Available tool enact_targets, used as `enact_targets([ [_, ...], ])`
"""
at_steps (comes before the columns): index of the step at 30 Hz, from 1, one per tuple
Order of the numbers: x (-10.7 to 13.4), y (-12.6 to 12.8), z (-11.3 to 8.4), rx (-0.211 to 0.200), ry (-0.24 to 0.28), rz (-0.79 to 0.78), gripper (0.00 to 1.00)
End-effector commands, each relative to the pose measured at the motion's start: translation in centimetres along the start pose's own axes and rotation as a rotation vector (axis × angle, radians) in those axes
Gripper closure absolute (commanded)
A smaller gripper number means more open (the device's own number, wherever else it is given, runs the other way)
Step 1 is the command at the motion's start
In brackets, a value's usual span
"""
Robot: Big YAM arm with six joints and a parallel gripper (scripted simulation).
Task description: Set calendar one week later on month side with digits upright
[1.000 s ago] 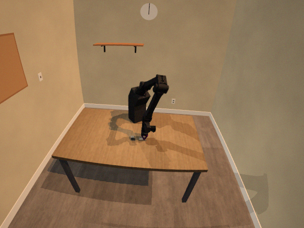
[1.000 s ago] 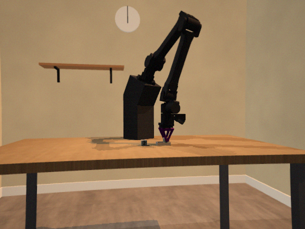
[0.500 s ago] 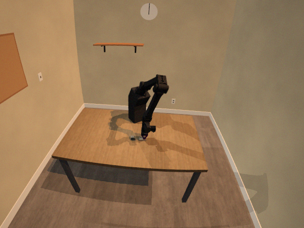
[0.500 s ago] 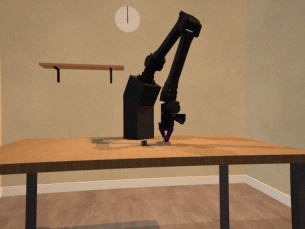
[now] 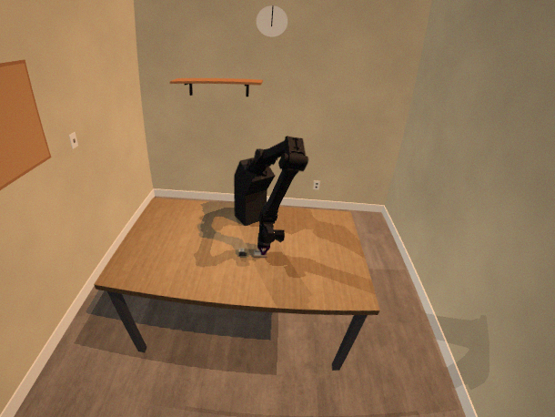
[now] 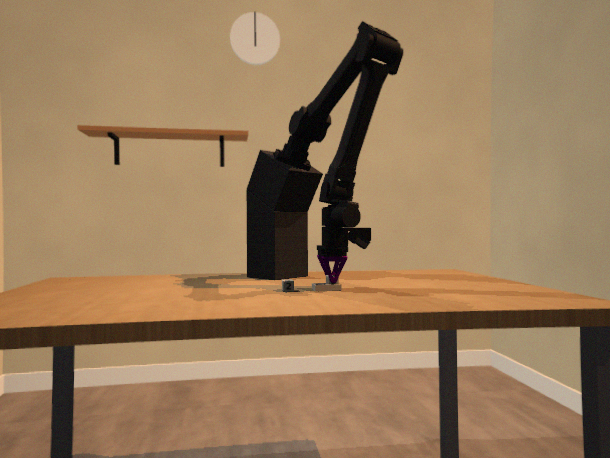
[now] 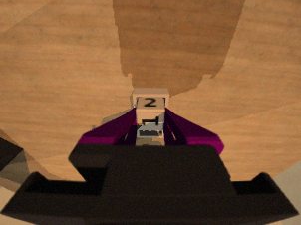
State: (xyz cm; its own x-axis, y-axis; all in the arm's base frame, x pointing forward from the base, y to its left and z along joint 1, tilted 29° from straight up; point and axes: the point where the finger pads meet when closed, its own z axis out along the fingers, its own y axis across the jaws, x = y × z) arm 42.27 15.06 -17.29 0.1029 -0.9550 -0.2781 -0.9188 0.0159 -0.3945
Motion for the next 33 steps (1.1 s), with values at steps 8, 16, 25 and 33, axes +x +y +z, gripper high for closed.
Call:
enact_targets([
  [8,-0.65,-1.01,0.0,0.024,-0.011,-0.005,0.74],
  [16,-0.66,-1.04,-0.03,0.025,-0.011,-0.005,0.74],
  [25,-0.8,-1.55,-0.43,0.034,-0.013,-0.006,0.74],
  [33,-0.75,-1.67,-0.72,0.035,-0.012,-0.006,0.74],
])
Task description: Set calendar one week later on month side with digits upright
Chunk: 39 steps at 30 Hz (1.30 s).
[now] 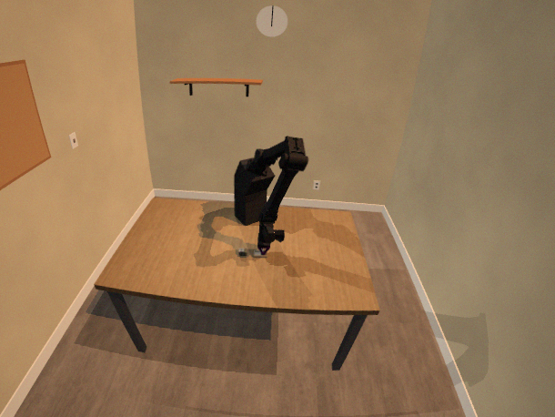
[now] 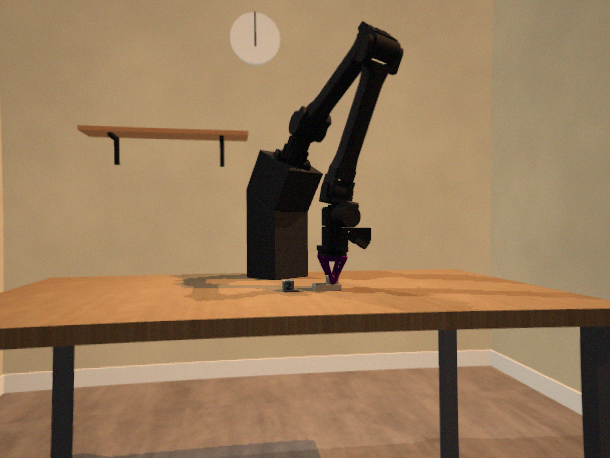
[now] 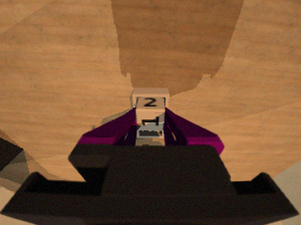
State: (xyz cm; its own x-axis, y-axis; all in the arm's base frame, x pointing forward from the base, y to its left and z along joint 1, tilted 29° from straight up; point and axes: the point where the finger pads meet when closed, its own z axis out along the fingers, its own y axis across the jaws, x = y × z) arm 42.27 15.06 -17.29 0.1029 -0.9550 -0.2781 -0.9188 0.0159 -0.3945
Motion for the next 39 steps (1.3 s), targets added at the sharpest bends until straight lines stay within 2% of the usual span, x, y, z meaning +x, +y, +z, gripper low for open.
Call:
enact_targets([
  [1,-0.7,-1.5,-0.8,0.032,-0.011,-0.005,0.74],
  [10,-0.1,-0.1,-1.3,0.004,-0.001,0.001,0.74],
  [39,0.2,-0.2,-2.2,0.006,0.0,0.002,0.74],
])
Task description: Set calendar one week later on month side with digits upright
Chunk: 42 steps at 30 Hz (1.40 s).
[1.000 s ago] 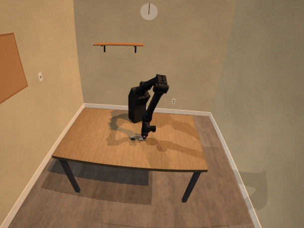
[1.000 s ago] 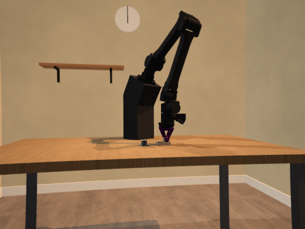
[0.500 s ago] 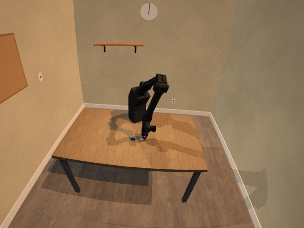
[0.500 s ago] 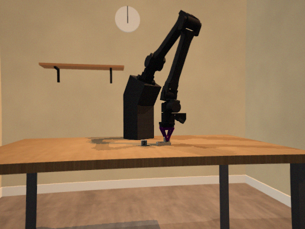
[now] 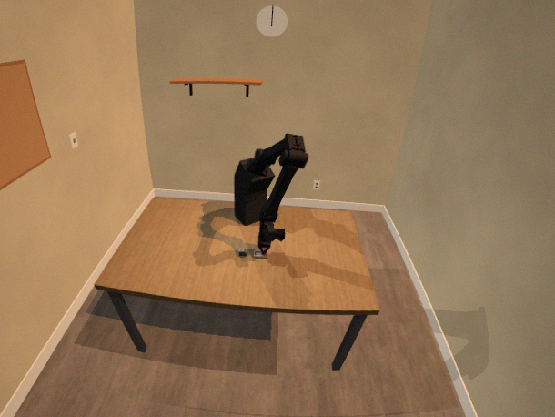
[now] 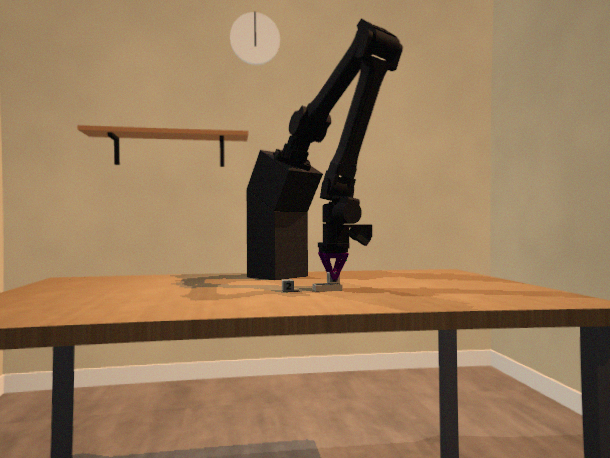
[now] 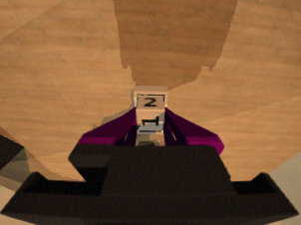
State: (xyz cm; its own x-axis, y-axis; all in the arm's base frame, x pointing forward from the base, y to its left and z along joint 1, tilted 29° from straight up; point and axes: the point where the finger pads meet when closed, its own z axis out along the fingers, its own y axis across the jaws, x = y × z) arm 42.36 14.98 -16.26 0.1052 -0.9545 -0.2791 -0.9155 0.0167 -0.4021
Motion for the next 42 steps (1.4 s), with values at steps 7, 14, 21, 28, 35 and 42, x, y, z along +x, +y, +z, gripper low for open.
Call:
enact_targets([
  [7,0.4,0.3,-1.4,-0.002,0.003,0.004,0.74],
  [14,0.4,0.3,-1.4,-0.003,0.003,0.004,0.74],
  [21,0.4,0.3,-1.4,-0.001,0.002,0.004,0.74],
  [28,0.5,0.3,-1.8,-0.002,0.004,0.004,0.74],
  [35,0.5,0.2,-5.1,0.001,0.001,0.002,0.74],
  [42,0.4,0.1,-8.1,0.004,0.002,0.002,0.74],
])
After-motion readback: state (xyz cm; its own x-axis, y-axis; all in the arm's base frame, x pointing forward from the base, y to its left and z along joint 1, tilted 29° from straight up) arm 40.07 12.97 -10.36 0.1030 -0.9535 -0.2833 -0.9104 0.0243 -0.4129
